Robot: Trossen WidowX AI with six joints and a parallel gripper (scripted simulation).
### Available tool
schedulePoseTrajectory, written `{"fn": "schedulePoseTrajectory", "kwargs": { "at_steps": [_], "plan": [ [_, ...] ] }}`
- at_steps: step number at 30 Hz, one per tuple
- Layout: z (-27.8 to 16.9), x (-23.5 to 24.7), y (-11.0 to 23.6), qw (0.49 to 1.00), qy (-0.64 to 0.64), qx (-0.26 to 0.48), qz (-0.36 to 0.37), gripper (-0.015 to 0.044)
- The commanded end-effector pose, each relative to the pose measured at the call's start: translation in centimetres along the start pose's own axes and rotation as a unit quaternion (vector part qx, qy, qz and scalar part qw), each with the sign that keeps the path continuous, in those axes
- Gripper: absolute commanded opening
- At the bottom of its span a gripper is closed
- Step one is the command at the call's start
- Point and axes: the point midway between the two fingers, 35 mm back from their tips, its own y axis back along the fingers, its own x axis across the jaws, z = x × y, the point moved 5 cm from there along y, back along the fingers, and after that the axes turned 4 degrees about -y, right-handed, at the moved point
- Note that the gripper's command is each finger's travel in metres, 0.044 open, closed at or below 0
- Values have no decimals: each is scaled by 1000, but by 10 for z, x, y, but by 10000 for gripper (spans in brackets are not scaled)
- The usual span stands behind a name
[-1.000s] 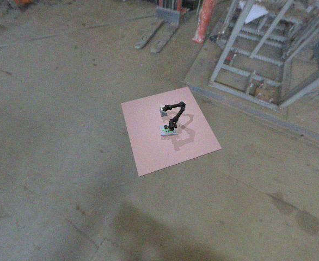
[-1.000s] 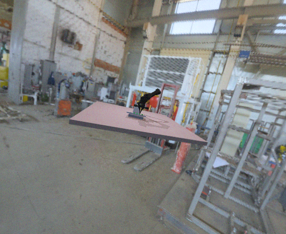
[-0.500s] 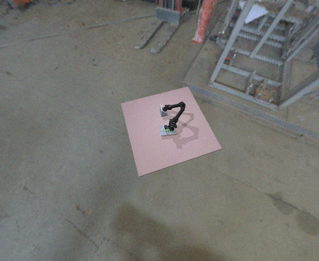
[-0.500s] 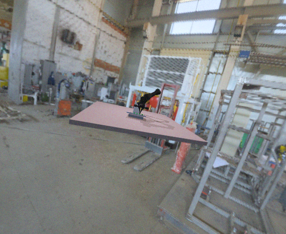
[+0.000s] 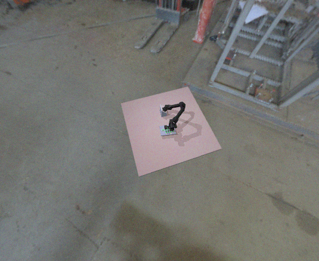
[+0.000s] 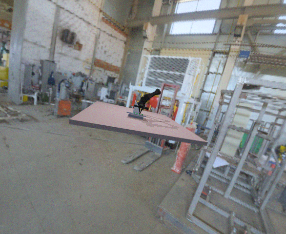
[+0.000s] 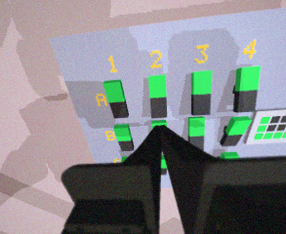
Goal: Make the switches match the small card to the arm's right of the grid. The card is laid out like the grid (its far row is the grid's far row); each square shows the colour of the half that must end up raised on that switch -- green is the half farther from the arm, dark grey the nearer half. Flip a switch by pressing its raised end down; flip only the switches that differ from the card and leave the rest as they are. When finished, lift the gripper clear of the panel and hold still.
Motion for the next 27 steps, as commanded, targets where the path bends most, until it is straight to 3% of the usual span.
{"fn": "schedulePoseTrajectory", "kwargs": {
  "at_steps": [1,6,11,27],
  "plan": [
    [0,0,-1,1000,-2,1,1,0],
    [0,0,2,1000,0,0,0,0],
    [-4,-1,61,1000,-3,-11,0,0],
    [-12,-19,70,1000,-3,-12,0,0]
  ]
}}
